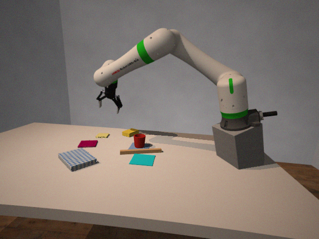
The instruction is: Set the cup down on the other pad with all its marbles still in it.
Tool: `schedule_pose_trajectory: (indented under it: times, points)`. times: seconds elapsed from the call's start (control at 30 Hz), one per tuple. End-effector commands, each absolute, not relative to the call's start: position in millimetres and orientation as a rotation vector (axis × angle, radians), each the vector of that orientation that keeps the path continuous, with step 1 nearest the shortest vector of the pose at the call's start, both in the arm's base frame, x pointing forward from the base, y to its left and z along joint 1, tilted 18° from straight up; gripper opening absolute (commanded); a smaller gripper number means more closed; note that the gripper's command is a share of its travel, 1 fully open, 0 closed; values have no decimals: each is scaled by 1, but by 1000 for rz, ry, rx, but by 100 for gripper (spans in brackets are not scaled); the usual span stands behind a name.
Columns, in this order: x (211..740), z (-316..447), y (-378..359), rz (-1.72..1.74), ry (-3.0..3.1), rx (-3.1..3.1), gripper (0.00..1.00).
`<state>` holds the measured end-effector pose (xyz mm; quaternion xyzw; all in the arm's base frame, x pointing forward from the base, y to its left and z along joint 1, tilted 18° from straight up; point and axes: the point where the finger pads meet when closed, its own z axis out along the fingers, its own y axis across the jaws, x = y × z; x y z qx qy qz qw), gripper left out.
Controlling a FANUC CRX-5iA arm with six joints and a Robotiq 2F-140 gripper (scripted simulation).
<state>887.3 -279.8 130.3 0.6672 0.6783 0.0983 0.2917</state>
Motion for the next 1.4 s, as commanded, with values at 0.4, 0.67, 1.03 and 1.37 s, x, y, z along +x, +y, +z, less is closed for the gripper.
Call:
schedule_pose_trajectory:
  times: [0.4,0.67,1.03,1.37]
  points:
    - [887,131,-280,262,1808,1778,100]
    - [871,128,-259,268,1857,1772,0]
    - [753,107,-143,315,2147,1714,0]
    - [650,86,-70,365,2360,1644,0]
